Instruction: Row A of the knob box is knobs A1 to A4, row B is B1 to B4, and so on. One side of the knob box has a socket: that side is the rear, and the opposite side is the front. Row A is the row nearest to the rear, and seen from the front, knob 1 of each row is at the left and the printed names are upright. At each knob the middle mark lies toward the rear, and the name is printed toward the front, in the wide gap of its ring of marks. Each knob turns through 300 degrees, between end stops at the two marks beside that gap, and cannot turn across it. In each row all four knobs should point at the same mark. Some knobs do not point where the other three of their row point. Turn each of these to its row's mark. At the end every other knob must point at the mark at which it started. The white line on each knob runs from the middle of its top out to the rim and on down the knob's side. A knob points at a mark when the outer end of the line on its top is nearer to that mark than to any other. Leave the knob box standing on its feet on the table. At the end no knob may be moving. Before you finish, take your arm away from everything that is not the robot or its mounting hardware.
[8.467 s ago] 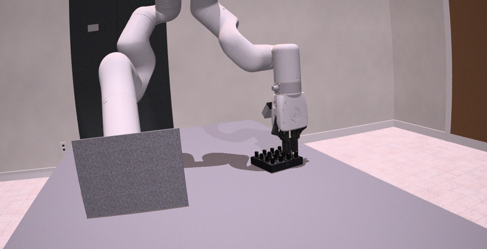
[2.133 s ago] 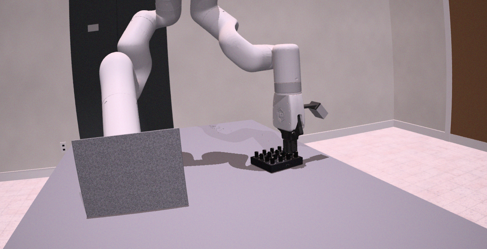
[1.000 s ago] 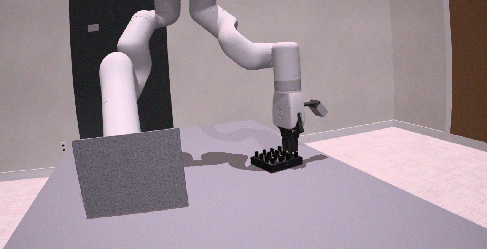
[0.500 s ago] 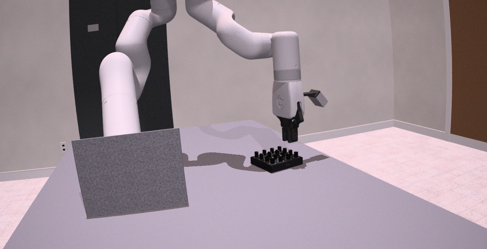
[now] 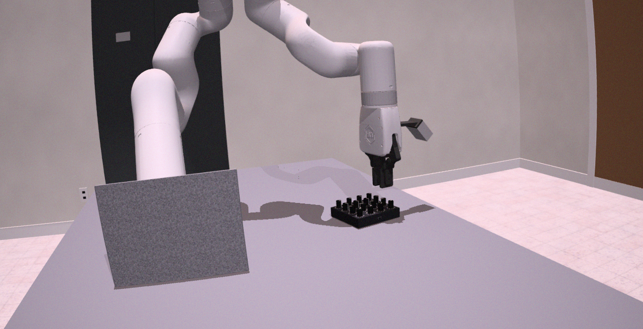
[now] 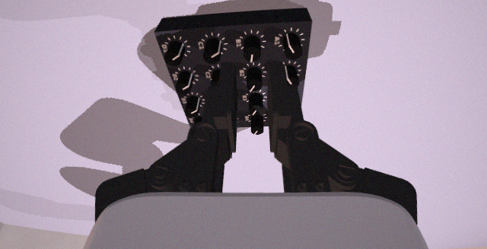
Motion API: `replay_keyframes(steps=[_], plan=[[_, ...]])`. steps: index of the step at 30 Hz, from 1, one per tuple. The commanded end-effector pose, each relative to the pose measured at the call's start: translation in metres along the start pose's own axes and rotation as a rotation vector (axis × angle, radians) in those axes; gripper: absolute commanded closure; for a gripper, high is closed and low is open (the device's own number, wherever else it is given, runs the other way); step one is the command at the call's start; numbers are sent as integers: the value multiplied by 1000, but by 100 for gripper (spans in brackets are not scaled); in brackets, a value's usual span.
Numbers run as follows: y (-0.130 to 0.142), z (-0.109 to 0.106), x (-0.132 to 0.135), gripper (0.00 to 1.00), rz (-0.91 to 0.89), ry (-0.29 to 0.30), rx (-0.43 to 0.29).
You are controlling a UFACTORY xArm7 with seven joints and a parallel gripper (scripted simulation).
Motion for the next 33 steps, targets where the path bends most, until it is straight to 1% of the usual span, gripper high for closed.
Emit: replay_keyframes(steps=[1,4,6,8,11,23,25,26,33], plan=[[-1,-2,1,81,-15,2,5],[-1,-3,1,81,-76,2,4],[-1,-4,1,81,-149,2,4],[-1,-4,1,81,-149,2,4],[-1,-5,1,81,-294,2,4],[-1,-9,1,81,-674,2,3],[-1,-9,1,81,-674,2,3],[-1,-10,1,81,-758,2,3],[-1,-13,0,81,-976,2,3]])
Point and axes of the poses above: the point where the finger pads meet when closed, its own z axis out along the fingers, its own x axis across the jaws, y = z × x, the point moved 6 cm from there along -z, back along the fingers, and after that the axes turned 2 degrees about z, right-handed, at the moved point
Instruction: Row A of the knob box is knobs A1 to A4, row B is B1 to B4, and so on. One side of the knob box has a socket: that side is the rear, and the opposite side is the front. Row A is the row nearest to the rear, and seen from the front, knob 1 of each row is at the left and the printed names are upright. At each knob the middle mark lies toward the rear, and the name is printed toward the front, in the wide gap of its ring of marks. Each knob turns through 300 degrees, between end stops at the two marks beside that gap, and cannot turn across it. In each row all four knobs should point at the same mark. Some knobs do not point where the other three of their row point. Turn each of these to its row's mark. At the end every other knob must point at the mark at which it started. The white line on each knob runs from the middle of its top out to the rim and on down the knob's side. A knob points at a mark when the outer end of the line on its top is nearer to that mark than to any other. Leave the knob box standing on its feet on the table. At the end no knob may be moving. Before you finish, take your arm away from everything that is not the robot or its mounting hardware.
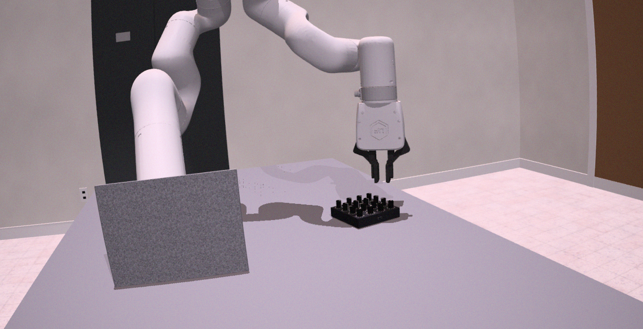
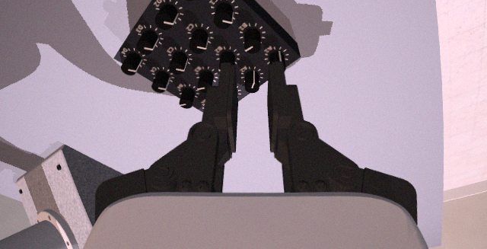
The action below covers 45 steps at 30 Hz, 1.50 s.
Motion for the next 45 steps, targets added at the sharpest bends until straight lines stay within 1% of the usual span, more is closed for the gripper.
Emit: replay_keyframes(steps=[1,7,9,10,11,24,31,45], plan=[[0,-4,1,81,-156,6,10],[0,-6,1,81,-351,8,9],[0,-6,1,81,-351,8,9],[0,-7,1,81,-429,8,8],[0,-7,1,81,-468,8,8],[0,-12,1,81,-876,11,5],[0,-13,1,81,-933,11,5],[0,-13,1,81,-934,11,5]])
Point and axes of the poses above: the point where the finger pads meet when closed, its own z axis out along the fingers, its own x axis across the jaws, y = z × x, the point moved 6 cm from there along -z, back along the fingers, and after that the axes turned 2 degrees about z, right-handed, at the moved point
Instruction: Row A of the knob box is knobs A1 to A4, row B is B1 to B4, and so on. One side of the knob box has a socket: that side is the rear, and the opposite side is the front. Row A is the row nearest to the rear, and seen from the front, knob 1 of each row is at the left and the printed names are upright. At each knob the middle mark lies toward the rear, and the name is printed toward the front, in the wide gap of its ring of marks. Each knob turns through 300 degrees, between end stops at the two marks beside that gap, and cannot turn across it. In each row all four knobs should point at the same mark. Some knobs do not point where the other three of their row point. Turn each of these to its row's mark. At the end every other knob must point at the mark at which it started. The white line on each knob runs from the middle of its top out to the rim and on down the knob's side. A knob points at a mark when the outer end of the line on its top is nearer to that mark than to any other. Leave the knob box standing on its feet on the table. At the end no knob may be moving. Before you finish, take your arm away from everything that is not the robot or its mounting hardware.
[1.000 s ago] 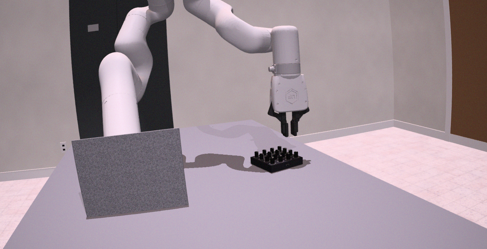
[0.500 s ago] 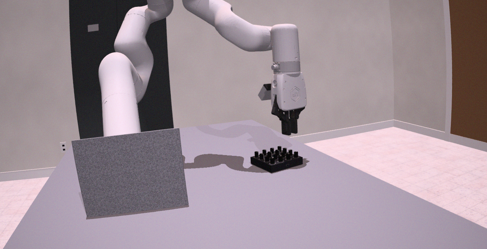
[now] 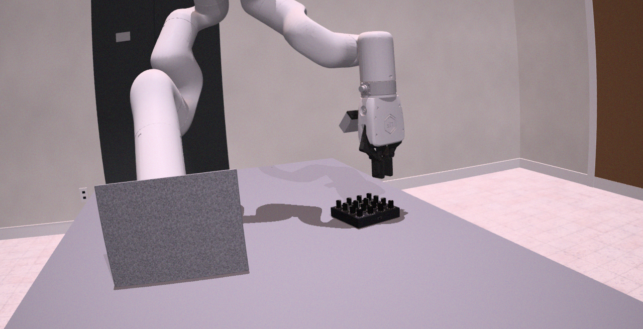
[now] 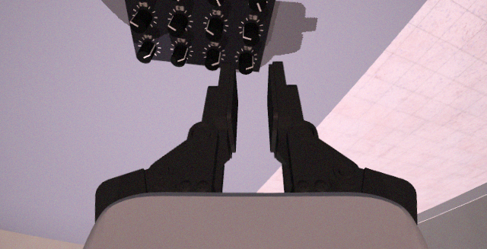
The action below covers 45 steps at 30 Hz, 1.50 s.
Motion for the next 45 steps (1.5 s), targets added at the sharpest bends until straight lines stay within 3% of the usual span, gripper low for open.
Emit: replay_keyframes(steps=[1,32,45], plan=[[1,-2,1,81,0,4,-3],[1,-1,1,81,0,4,-3],[1,10,1,81,0,4,-3]])
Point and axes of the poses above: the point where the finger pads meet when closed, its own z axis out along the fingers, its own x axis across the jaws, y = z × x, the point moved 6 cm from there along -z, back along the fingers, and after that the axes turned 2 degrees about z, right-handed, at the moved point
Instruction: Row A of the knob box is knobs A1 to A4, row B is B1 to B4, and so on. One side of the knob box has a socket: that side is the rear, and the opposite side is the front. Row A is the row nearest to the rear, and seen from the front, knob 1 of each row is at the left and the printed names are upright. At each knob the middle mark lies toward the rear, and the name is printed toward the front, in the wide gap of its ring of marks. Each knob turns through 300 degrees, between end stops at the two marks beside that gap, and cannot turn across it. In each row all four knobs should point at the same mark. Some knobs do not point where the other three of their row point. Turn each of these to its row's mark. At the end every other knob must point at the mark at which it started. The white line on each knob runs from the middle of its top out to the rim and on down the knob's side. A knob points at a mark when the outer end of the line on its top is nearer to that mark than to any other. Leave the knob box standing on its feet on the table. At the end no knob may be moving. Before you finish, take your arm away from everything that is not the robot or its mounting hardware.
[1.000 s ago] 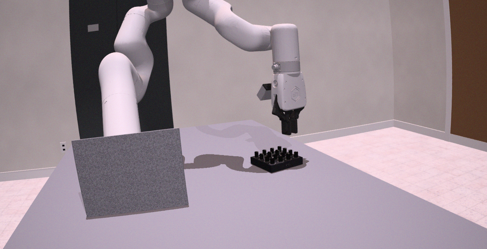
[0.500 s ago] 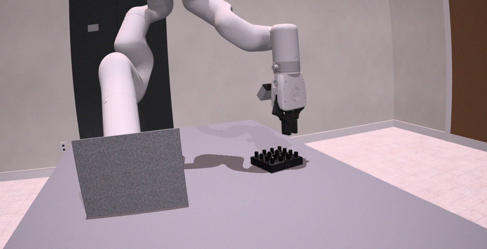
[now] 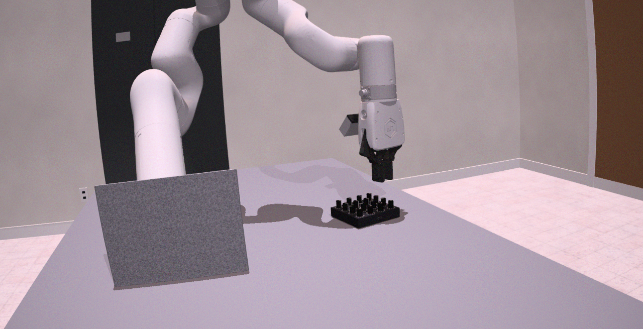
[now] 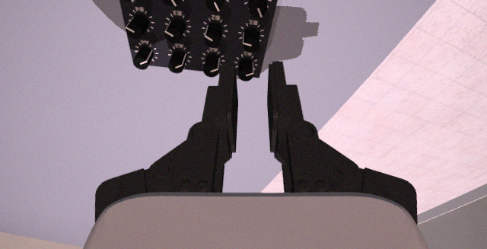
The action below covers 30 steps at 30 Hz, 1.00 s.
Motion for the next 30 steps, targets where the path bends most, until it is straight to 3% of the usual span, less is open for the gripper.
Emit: replay_keyframes(steps=[1,30], plan=[[1,2,1,81,0,4,-3],[2,31,0,81,1,4,-3]])
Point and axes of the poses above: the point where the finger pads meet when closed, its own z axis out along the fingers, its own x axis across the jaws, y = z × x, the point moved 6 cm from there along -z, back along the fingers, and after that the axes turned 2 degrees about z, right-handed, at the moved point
